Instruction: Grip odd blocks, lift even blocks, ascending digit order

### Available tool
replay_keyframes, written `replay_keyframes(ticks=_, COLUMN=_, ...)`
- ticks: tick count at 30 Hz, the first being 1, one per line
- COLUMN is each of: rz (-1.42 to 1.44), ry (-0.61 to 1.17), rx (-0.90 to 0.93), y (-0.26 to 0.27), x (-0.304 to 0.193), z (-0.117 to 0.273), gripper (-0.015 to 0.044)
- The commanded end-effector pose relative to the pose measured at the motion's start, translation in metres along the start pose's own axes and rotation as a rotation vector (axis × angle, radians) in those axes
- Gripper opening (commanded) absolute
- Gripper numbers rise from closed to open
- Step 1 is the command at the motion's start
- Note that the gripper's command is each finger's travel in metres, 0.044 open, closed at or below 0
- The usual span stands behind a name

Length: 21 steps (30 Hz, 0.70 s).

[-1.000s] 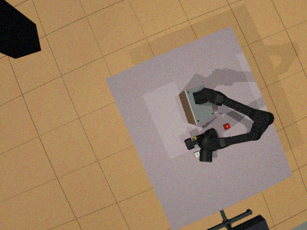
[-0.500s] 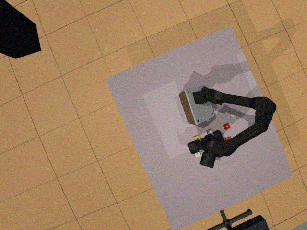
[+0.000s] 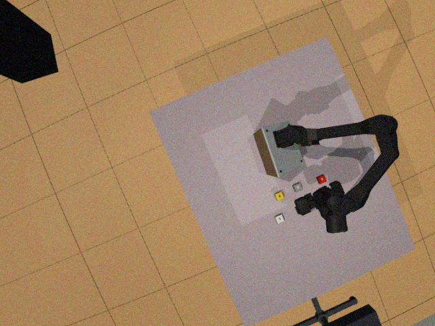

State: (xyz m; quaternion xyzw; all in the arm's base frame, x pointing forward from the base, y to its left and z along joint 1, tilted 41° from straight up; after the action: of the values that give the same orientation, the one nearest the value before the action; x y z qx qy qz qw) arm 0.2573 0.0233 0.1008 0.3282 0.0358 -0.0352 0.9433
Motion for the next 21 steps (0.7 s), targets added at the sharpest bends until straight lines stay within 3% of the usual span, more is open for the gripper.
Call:
replay_keyframes(ticks=1, rz=-0.003, ry=0.004, rx=0.024, y=0.060, x=-0.020, z=0.002, gripper=0.0120)
replay_keyframes(ticks=4, rz=-0.001, ry=0.014, rx=0.048, y=0.093, x=-0.038, z=0.004, gripper=0.0120)
replay_keyframes(ticks=9, rz=-0.001, ry=0.015, rx=0.050, y=0.096, x=-0.040, z=0.004, gripper=0.0120)
replay_keyframes(ticks=16, rz=-0.001, ry=0.015, rx=0.052, y=0.100, x=-0.041, z=-0.074, gripper=0.0304)
replay_keyframes(ticks=19, rz=-0.001, ry=0.016, rx=0.053, y=0.100, x=-0.042, z=-0.076, gripper=0.0383)
replay_keyframes(ticks=21, rz=-0.001, ry=0.016, rx=0.053, y=0.100, x=-0.042, z=-0.076, gripper=0.0400)
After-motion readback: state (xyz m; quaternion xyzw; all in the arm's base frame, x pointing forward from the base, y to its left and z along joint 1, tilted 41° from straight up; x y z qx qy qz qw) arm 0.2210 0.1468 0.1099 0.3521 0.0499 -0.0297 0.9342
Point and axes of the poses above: the point midway between the two fingers, 35 mm back from their tips, its own z axis back along the fingers, its own y axis across the jaws, x = y × z, the point moved 8 cm from there along z, back along the fingers, and after that the axes turned 15 degrees about -z, right-handed, at the moved point
